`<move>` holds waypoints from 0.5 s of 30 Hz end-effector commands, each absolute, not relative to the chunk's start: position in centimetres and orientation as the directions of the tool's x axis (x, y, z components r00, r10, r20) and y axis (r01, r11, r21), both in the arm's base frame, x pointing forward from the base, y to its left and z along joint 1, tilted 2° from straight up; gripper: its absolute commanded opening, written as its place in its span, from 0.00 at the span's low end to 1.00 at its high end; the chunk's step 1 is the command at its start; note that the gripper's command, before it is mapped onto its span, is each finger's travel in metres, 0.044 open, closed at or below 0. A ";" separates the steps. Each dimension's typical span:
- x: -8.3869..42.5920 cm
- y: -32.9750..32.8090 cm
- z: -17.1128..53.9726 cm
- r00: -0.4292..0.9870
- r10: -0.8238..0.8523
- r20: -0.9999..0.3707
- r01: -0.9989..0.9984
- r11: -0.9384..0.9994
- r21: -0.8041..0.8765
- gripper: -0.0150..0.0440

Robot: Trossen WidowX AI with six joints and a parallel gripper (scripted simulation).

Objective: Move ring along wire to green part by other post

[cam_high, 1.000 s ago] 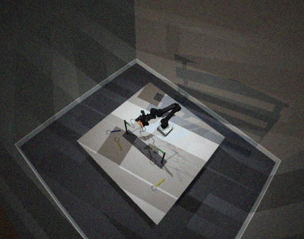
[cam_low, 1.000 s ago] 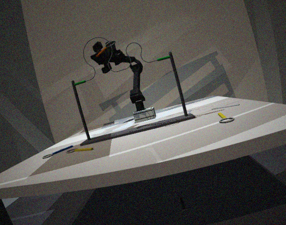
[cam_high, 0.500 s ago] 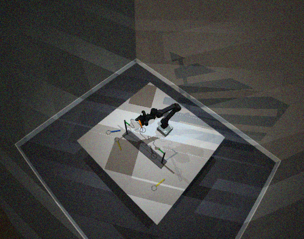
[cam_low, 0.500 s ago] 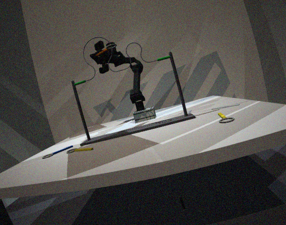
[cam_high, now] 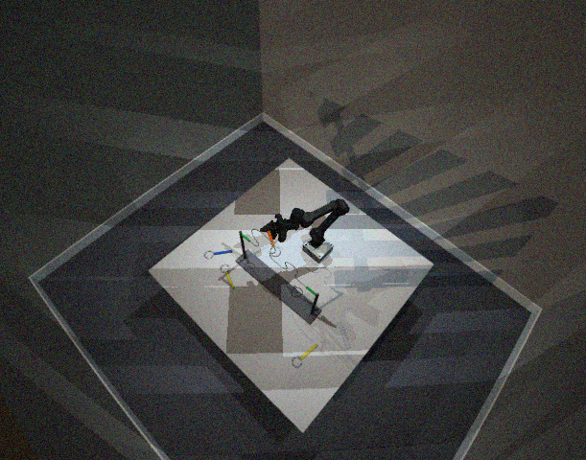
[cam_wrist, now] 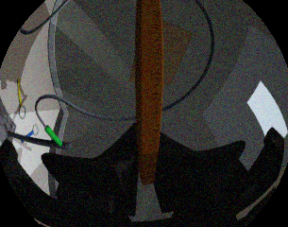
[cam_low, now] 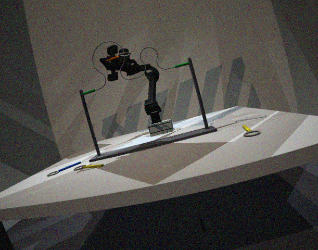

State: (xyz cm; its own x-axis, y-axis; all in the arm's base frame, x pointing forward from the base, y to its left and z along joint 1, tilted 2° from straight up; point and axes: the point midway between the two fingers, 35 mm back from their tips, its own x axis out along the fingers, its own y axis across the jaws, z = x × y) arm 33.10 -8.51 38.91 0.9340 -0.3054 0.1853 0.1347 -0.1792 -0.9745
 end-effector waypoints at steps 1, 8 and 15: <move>33.2 -8.5 38.8 0.934 -0.294 0.202 0.137 -0.226 -0.965 0.00; 33.2 -8.4 39.1 0.931 -0.274 0.241 0.152 -0.307 -0.939 0.00; 33.2 -8.3 39.4 0.927 -0.251 0.278 0.167 -0.387 -0.907 0.00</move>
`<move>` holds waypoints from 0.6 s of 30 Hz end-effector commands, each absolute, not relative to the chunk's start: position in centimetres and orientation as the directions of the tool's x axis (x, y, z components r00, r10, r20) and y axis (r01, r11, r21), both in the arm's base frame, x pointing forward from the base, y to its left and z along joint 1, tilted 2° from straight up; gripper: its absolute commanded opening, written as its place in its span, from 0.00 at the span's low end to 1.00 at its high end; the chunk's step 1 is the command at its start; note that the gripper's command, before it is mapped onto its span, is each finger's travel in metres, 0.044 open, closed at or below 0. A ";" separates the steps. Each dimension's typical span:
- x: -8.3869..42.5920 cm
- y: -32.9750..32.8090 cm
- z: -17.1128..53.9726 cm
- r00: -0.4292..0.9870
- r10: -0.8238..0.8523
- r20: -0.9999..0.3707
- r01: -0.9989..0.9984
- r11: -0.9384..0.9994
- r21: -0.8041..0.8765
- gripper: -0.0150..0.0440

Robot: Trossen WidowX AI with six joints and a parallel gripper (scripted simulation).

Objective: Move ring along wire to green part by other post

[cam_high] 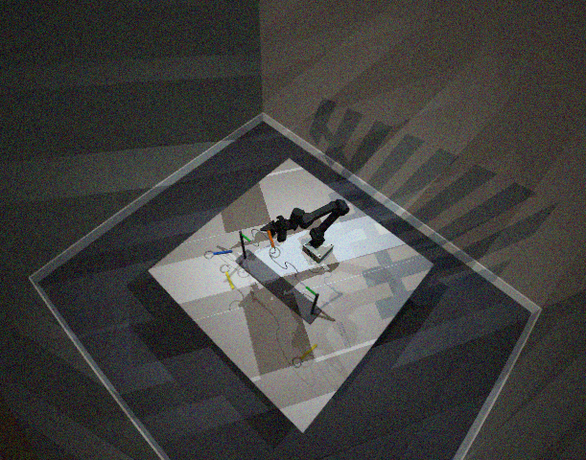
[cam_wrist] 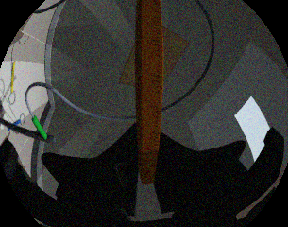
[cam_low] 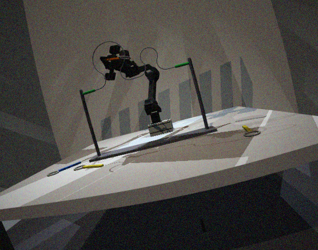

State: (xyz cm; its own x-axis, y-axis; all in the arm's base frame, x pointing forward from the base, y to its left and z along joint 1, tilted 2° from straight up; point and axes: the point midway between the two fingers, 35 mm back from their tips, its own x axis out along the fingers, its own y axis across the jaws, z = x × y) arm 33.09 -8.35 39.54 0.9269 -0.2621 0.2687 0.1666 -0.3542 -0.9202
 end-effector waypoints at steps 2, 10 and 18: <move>33.1 -8.3 39.5 0.926 -0.244 0.288 0.171 -0.409 -0.896 0.00; 33.1 -8.1 39.8 0.921 -0.213 0.327 0.187 -0.493 -0.849 0.00; 33.1 -8.0 40.0 0.915 -0.181 0.360 0.201 -0.568 -0.798 0.00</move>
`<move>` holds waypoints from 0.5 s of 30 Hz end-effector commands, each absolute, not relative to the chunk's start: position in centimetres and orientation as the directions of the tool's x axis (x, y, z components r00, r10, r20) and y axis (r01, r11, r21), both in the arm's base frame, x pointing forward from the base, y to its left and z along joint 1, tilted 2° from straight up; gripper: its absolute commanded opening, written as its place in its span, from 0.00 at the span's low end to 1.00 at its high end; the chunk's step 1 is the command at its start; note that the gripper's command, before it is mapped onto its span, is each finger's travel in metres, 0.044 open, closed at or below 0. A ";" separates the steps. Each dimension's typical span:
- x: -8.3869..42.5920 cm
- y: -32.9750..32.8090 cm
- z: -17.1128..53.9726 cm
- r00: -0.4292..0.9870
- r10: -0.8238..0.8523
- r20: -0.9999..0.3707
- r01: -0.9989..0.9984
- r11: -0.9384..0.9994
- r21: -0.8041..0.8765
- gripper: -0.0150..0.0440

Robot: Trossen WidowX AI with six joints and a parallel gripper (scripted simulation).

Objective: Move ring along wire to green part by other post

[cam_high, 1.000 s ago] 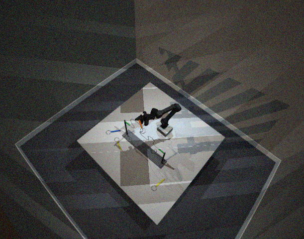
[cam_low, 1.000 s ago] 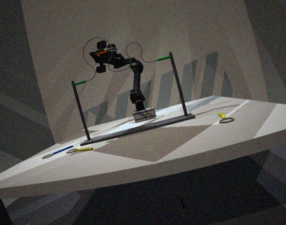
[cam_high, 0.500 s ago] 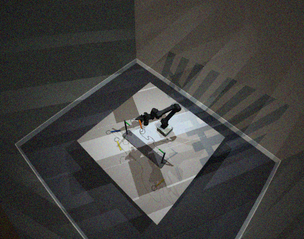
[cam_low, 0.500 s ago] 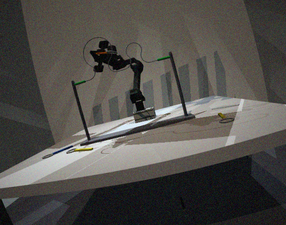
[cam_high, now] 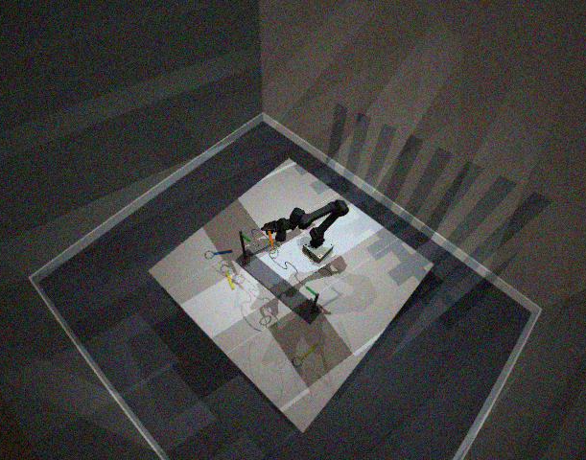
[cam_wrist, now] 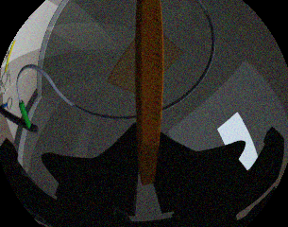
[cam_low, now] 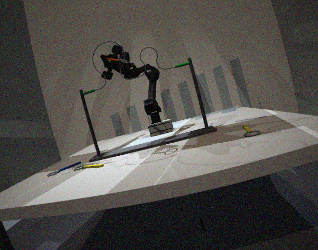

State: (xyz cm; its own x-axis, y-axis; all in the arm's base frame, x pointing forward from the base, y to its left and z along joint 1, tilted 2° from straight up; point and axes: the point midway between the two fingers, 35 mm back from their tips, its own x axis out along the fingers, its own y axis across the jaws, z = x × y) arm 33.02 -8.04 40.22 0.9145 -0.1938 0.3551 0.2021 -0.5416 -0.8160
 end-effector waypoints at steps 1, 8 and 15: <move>33.1 -8.0 40.0 0.915 -0.177 0.364 0.203 -0.576 -0.792 0.00; 33.1 -8.0 40.0 0.910 -0.155 0.383 0.212 -0.621 -0.755 0.00; 33.2 -8.3 39.7 0.908 -0.145 0.392 0.216 -0.641 -0.737 0.00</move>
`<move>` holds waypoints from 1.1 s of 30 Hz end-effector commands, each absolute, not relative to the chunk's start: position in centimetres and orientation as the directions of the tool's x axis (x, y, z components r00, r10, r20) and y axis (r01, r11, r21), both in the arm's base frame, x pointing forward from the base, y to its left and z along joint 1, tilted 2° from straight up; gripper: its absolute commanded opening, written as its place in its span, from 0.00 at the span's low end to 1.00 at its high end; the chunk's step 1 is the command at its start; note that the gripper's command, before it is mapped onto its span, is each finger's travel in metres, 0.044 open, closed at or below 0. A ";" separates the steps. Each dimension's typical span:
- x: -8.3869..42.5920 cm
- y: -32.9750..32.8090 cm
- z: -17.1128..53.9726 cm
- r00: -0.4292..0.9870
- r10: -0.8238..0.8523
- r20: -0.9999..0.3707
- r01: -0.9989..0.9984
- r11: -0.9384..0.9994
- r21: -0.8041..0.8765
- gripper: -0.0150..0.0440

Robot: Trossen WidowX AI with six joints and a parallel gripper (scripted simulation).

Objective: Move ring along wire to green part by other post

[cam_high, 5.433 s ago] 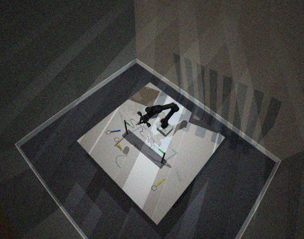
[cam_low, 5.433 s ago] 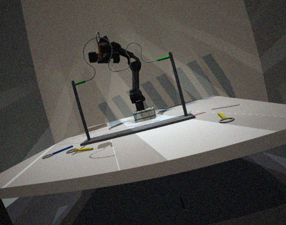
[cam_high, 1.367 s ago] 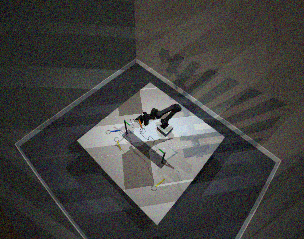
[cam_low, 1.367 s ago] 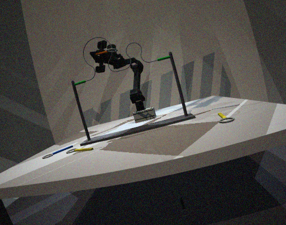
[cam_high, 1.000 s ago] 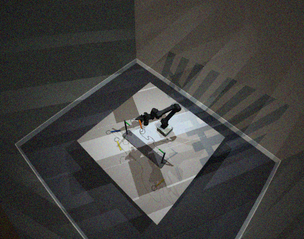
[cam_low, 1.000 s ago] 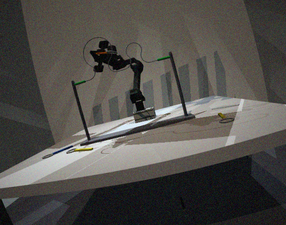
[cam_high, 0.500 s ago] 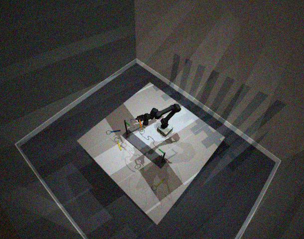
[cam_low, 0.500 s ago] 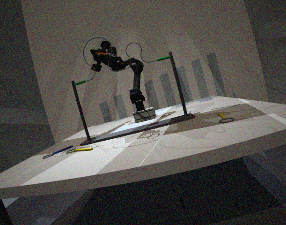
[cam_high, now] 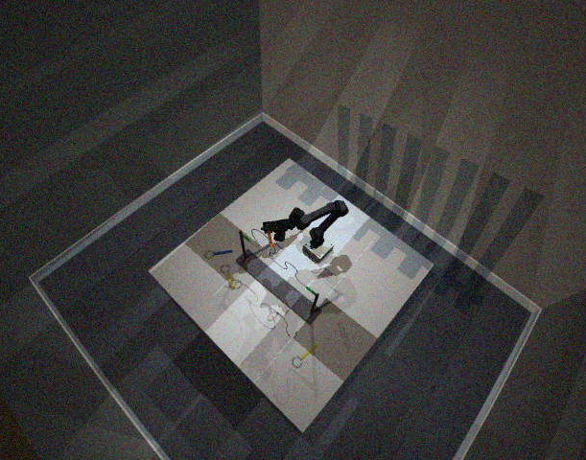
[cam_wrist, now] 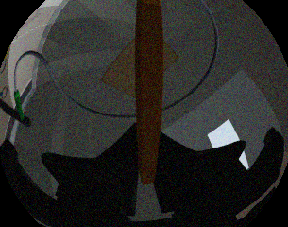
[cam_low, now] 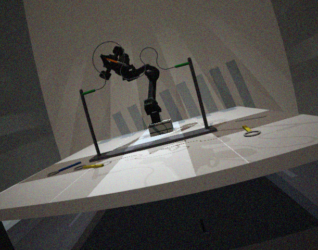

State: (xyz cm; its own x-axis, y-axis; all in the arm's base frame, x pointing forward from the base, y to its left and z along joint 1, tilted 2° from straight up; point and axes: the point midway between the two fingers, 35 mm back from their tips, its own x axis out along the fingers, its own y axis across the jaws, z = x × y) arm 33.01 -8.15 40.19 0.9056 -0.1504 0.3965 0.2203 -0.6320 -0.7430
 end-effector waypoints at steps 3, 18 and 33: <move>33.2 -8.5 39.5 0.908 -0.147 0.391 0.215 -0.638 -0.739 0.00; 33.5 -10.6 36.7 0.918 -0.213 0.334 0.189 -0.504 -0.843 0.00; 33.8 -12.3 31.9 0.932 -0.305 0.197 0.134 -0.214 -0.967 0.00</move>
